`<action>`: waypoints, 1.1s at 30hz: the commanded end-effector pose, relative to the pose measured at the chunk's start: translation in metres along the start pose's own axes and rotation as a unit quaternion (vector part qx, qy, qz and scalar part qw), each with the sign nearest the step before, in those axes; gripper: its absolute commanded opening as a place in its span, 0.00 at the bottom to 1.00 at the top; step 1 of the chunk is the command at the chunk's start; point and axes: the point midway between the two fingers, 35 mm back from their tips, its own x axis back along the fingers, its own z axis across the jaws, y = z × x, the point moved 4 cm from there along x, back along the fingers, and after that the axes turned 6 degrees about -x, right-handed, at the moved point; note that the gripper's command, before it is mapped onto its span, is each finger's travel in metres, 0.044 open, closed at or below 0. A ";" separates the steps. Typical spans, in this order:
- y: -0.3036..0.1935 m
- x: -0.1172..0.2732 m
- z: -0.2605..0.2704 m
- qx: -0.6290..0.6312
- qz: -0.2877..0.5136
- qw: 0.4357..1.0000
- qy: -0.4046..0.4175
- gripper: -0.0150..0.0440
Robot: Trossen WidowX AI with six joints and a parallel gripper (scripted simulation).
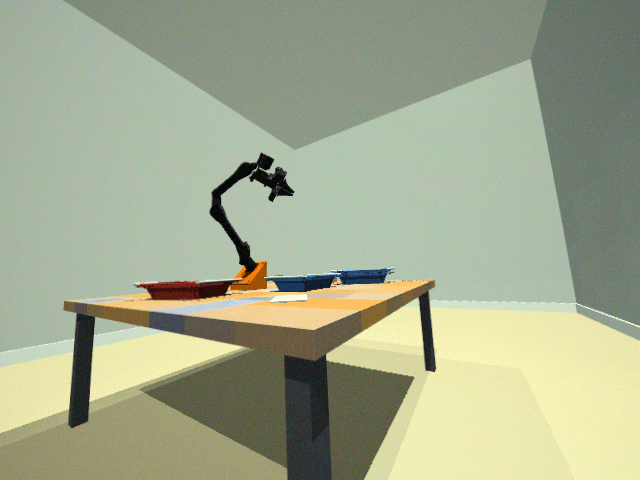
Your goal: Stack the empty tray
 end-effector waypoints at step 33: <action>0.034 -0.123 -0.348 0.109 0.218 0.841 -0.482 0.41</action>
